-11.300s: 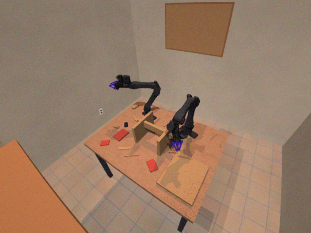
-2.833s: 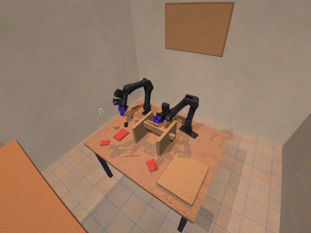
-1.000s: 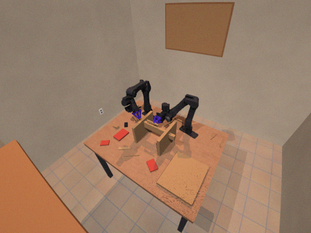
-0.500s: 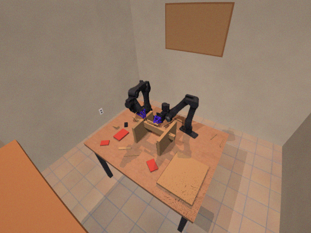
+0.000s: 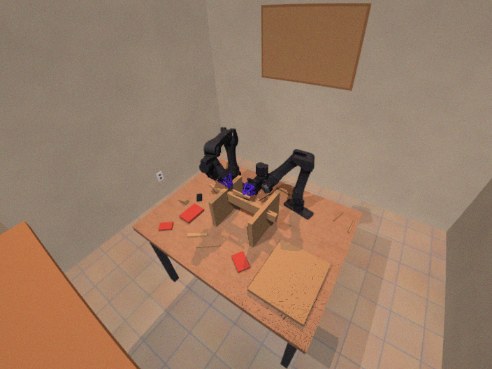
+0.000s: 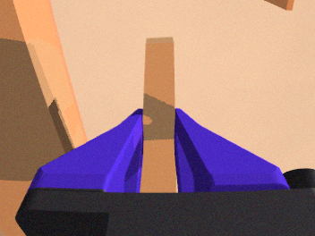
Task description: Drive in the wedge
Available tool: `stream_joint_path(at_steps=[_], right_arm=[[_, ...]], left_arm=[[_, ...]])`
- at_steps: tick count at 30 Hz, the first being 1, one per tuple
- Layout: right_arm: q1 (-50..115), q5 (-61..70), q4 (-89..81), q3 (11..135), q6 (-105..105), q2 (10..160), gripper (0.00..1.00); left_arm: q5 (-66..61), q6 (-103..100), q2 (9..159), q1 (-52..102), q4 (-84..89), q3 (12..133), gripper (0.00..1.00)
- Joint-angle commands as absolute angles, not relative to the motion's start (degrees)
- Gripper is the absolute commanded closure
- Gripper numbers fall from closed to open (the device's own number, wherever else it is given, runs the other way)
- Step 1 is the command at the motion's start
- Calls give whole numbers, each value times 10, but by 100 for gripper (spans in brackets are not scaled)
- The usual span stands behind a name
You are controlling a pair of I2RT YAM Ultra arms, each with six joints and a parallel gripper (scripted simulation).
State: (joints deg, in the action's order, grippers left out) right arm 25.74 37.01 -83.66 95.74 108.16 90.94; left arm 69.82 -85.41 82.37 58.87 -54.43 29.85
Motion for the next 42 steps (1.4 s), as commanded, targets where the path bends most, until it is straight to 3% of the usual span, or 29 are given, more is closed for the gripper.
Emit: stream_joint_path(at_steps=[1,42], right_arm=[[266,372,-820,963,1090,889,80],[304,361,-728,870,1141,878,80]], left_arm=[[698,-850,803,584,-534,318,98],[698,-850,803,584,-534,318,98]])
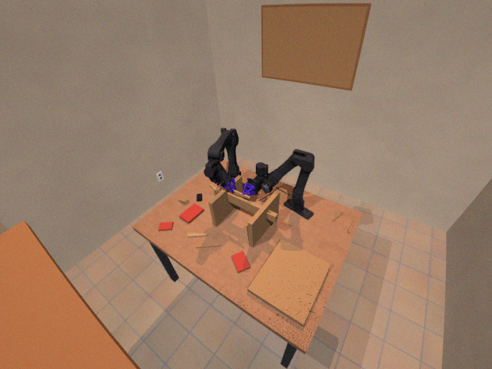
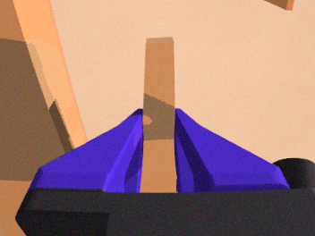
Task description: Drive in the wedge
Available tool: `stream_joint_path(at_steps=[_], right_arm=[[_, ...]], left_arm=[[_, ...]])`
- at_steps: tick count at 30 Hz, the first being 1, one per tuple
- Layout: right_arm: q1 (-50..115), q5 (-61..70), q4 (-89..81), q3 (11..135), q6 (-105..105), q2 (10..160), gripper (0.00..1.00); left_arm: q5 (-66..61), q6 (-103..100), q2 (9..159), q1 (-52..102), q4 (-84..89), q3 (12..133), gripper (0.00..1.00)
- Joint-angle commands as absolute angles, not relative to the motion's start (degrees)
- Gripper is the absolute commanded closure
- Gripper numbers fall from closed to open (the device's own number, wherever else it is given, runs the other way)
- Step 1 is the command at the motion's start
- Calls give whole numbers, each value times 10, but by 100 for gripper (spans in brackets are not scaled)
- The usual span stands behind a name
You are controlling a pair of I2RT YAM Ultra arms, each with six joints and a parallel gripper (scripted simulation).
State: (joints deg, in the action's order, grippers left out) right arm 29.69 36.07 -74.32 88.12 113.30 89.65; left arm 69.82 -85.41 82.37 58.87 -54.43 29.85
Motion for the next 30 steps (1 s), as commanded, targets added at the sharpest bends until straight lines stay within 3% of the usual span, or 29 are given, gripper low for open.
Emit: stream_joint_path(at_steps=[1,13,14,30], right_arm=[[306,360,-726,868,1143,880,80],[311,360,-706,868,1153,877,80],[307,359,-706,859,1154,878,99],[304,355,-716,874,1155,878,99]], left_arm=[[698,-850,803,584,-534,318,98],[698,-850,803,584,-534,318,98],[698,-850,803,584,-534,318,98],[695,-850,802,588,-535,319,98]])
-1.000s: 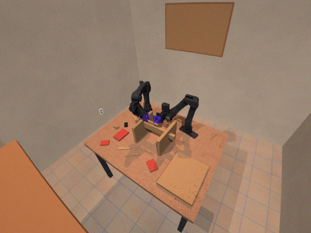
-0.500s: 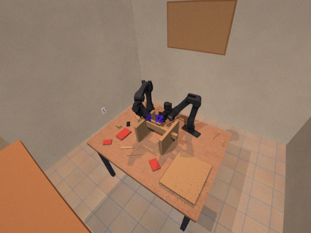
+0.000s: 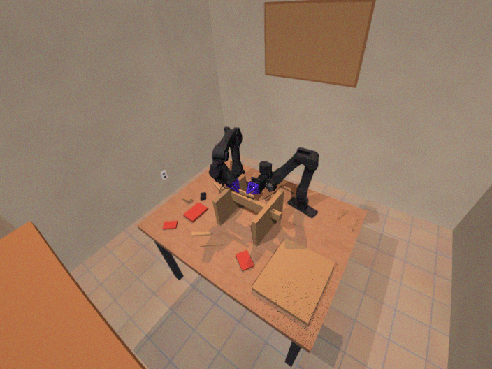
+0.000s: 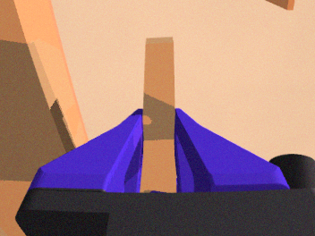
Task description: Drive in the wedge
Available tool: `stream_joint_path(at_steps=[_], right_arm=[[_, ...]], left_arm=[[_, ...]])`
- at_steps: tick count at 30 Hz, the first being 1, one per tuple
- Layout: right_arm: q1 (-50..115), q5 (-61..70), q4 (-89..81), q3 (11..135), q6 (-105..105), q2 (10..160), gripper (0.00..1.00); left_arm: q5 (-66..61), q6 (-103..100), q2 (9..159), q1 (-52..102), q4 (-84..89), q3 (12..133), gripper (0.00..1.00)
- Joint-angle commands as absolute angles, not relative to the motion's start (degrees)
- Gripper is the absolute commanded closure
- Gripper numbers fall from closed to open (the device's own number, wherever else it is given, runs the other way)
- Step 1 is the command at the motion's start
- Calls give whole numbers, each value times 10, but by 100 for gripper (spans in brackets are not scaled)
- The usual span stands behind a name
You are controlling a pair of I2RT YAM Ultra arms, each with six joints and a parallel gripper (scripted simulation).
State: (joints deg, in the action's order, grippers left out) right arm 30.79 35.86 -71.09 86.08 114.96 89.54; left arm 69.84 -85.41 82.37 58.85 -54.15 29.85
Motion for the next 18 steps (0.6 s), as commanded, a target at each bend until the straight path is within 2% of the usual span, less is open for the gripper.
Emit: stream_joint_path(at_steps=[1,9,10,14,18], right_arm=[[304,355,-716,874,1155,879,99],[302,354,-717,878,1155,896,99],[302,354,-717,878,1155,898,99],[302,359,-717,878,1155,882,99],[302,360,-717,880,1151,879,99]], left_arm=[[695,-850,802,589,-535,319,98],[695,-851,801,590,-537,320,98],[695,-851,801,591,-537,320,57],[696,-852,837,592,-535,321,57],[699,-852,813,592,-535,301,57]])
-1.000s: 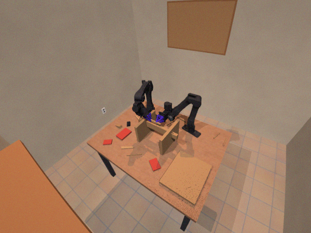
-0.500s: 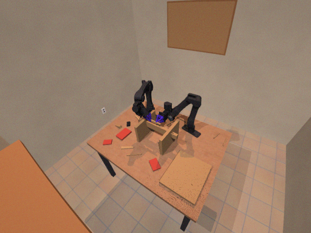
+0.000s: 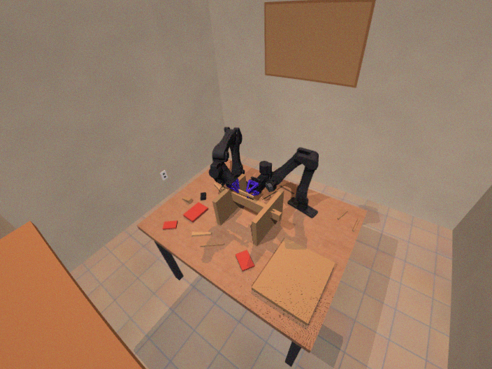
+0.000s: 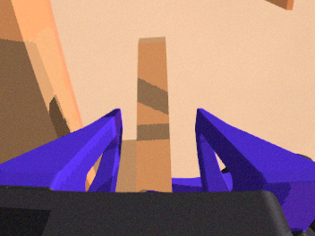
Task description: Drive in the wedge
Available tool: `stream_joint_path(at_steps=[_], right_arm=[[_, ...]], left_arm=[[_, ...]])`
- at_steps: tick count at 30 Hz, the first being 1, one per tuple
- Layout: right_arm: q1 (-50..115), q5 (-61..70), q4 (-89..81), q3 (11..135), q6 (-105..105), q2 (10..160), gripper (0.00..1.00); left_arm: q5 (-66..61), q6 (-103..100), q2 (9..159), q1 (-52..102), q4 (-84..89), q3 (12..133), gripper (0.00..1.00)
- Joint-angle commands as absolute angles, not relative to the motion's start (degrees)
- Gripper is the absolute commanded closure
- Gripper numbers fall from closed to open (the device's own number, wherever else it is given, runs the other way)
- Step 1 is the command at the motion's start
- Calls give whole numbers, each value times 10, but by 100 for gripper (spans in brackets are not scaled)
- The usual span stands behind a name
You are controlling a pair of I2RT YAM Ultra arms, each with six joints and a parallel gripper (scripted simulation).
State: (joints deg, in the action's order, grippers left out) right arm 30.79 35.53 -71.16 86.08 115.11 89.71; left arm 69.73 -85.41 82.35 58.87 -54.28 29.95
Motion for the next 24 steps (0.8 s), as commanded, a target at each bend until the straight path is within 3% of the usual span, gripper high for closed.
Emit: stream_joint_path(at_steps=[1,24], right_arm=[[302,360,-717,880,1150,879,99],[304,360,-715,874,1149,886,99]], left_arm=[[699,-852,813,592,-536,299,57],[743,-896,806,635,-530,278,57]])
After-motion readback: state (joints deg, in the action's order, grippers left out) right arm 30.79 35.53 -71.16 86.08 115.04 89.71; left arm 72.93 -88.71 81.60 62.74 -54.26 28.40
